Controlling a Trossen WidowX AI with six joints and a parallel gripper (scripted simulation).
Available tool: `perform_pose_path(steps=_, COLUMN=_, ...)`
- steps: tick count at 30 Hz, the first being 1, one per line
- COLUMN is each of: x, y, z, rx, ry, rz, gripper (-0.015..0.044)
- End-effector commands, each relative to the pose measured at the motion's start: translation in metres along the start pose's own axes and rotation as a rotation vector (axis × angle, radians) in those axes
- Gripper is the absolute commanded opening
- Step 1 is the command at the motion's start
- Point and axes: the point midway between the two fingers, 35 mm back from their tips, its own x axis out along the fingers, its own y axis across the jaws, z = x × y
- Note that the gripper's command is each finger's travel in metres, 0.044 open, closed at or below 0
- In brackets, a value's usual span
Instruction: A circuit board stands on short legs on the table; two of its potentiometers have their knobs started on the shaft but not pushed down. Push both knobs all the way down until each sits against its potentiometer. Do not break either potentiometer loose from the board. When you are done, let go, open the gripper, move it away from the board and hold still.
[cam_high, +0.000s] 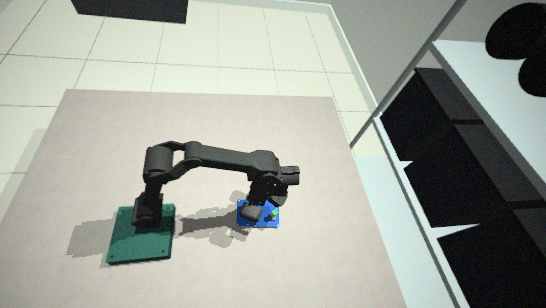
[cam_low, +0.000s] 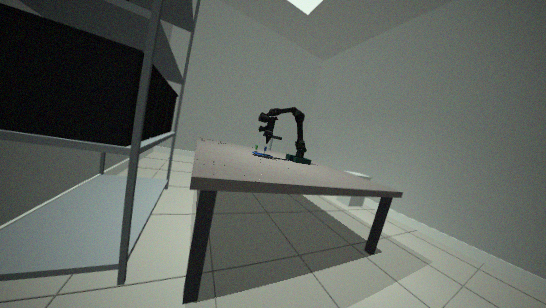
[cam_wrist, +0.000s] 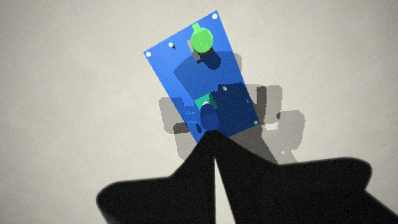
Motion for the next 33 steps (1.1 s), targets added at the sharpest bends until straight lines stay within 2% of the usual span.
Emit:
perform_pose_path(steps=1, x=0.006, y=-0.001, z=0.0, rx=-0.005, ry=0.0, rz=-0.007, gripper=0.0)
perform_pose_path(steps=10, x=0.02, y=-0.001, z=0.0, rx=-0.005, ry=0.0, rz=-0.007, gripper=0.0)
perform_pose_path(steps=33, x=0.023, y=-0.001, z=0.0, rx=-0.005, ry=0.0, rz=-0.007, gripper=0.0)
